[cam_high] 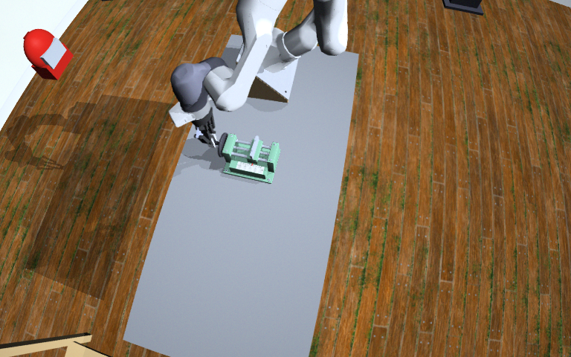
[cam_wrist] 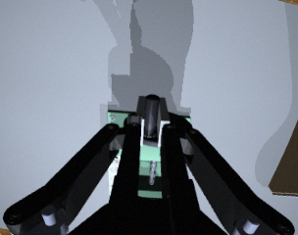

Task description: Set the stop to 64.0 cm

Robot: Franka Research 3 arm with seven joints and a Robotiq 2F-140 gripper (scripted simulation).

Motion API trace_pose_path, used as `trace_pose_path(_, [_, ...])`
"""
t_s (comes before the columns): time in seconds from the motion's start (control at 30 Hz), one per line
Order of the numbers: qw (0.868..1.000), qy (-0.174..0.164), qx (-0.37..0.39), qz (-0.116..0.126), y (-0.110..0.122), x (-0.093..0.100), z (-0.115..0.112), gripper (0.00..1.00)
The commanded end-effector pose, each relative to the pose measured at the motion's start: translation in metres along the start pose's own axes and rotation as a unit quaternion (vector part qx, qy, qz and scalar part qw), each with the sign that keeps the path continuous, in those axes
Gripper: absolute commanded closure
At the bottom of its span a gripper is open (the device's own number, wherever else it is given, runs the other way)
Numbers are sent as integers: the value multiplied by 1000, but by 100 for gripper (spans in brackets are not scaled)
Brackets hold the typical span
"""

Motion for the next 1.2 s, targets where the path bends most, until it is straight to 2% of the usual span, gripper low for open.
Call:
trace_pose_path(0.0, [1000,0,-5,1,-5,-4,1,96])
trace_pose_path(0.27, [1000,0,-5,1,-17,-15,2,96])
trace_pose_path(0.53, [1000,0,-5,1,-21,-42,2,96])
trace_pose_path(0.6, [1000,0,-5,1,-21,-42,2,96])
trace_pose_path(0.83, [1000,0,-5,1,-9,-62,1,96])
trace_pose_path(1.17, [1000,0,-5,1,7,-69,1,96])
Point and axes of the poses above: the point where the finger pads meet when closed, its own x axis back along the fingers, its own y axis across the jaws, z = x × y, the point moved 1 cm from there along x, back along the fingers, and after that the axes turned 1 degree about x, right-handed, at the moved point
